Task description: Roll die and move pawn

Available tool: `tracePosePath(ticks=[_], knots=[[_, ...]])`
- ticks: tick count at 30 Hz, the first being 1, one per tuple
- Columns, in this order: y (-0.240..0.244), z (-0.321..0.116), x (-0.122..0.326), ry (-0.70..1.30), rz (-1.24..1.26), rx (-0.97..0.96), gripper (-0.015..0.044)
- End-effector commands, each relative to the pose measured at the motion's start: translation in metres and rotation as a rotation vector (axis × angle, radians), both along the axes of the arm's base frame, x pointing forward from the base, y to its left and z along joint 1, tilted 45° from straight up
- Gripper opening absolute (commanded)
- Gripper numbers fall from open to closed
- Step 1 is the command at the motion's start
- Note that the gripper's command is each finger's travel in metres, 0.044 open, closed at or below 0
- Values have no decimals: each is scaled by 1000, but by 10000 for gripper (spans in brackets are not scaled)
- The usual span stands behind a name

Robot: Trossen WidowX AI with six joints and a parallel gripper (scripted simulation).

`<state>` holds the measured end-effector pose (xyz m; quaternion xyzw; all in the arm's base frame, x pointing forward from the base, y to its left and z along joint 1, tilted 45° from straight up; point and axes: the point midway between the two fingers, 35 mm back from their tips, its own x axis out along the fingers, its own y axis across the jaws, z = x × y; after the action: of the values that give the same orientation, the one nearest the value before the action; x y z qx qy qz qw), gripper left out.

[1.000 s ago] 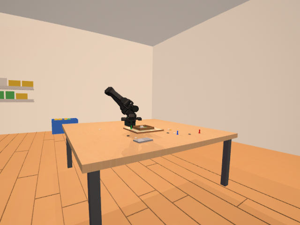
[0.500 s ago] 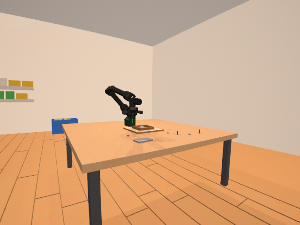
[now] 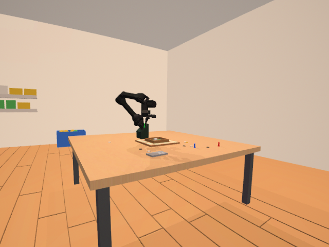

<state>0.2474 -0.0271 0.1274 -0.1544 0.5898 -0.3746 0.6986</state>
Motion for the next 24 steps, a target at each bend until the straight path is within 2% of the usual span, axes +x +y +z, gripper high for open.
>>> tracePosePath(ticks=[1,24], knots=[[4,-1,9,-6,-5,4,0],[13,-64,100,-12,-5,5,0]])
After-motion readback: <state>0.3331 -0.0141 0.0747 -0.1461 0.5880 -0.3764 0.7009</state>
